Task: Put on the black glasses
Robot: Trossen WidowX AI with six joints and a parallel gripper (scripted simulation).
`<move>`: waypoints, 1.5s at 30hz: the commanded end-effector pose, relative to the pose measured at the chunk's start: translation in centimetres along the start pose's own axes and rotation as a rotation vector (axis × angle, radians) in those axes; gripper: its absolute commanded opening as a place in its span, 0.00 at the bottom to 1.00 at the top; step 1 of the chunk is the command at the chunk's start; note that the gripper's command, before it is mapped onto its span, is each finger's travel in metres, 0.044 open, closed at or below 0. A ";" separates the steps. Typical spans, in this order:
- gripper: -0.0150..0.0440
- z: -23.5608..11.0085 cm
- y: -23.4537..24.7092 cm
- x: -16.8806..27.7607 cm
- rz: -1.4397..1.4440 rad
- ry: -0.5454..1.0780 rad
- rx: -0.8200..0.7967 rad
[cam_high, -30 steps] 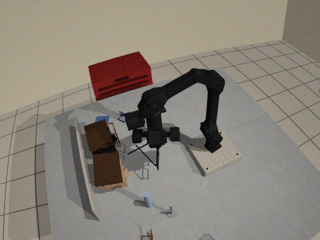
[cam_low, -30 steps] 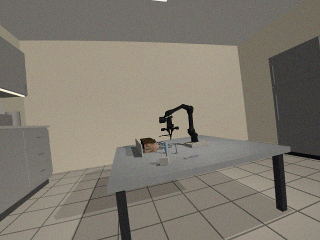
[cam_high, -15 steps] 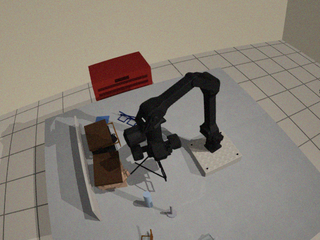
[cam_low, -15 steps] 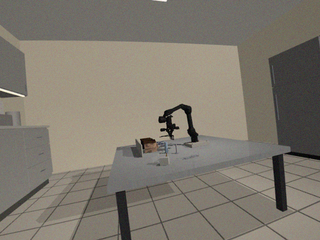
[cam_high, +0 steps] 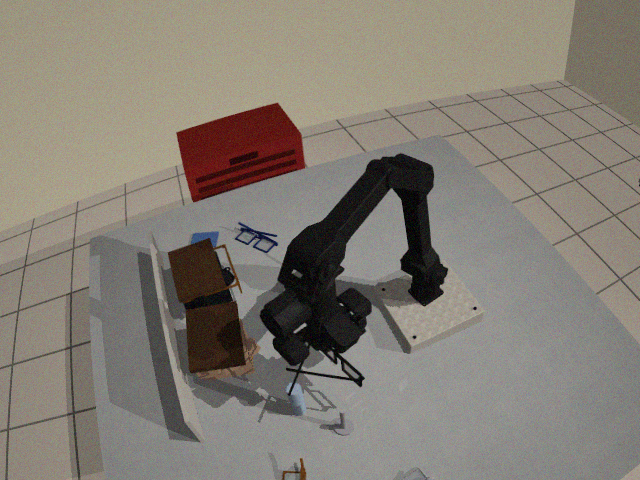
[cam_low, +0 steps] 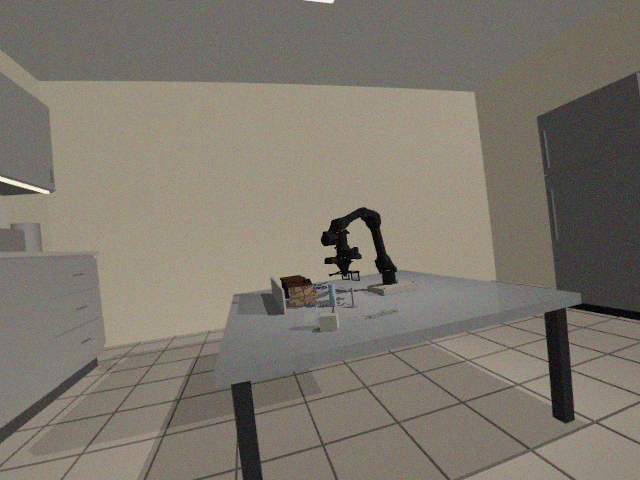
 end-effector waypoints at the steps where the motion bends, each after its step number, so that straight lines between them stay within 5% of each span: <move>1: 0.25 -0.1 0.0 -2.4 -0.108 0.001 0.004; 11: 0.25 0.1 1.0 -7.8 -0.334 -0.001 0.005; 19: 0.25 0.5 1.0 -7.9 -0.338 -0.001 0.005; 32: 0.25 5.9 1.0 -7.9 -0.338 -0.001 0.005; 45: 0.25 6.1 1.7 -8.2 -0.338 -0.001 0.005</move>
Point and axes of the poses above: the point midway between the two fingers, 35 mm back from their tips, its own z axis out along the fingers, its own y axis across the jaws, x = y × z, the point moved 5 cm from there along -z, back along the fingers, and after that the axes turned 15 degrees about z, right-handed, at the moved point
